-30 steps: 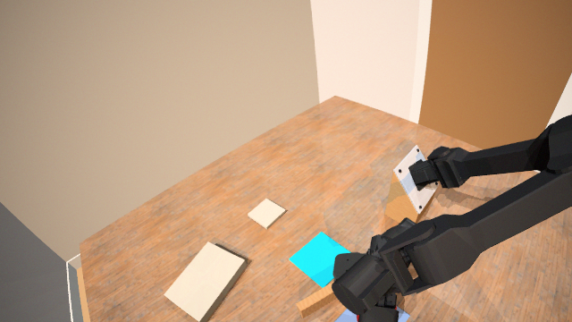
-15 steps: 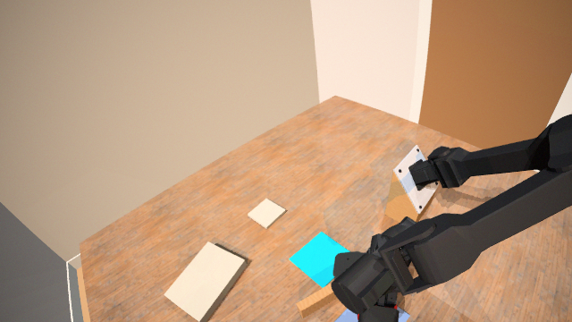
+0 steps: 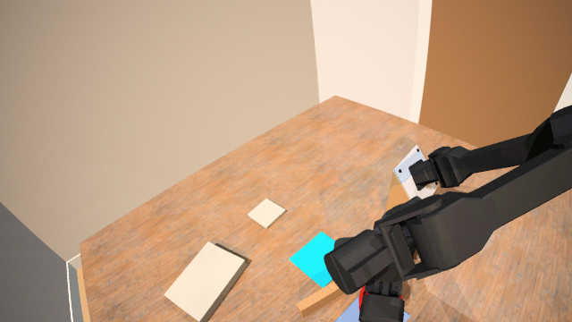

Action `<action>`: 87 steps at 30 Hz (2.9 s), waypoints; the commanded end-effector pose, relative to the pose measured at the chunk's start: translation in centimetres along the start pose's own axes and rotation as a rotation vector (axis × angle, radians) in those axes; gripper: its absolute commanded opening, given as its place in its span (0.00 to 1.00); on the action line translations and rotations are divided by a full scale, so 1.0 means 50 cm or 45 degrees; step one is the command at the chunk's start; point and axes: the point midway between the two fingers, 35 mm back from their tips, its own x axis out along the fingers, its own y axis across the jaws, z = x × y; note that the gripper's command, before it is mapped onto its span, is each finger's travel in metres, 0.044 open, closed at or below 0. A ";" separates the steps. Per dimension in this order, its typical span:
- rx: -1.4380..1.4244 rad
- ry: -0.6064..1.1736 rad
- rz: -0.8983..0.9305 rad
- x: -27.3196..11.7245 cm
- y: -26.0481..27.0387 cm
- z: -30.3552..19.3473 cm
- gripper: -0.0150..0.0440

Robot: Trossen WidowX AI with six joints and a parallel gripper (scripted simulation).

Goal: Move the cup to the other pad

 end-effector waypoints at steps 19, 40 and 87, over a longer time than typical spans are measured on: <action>0.002 0.002 0.006 -0.052 0.002 -0.002 0.25; -0.003 -0.005 0.003 -0.053 -0.035 0.038 0.25; -0.004 -0.015 -0.003 -0.063 -0.220 0.230 0.25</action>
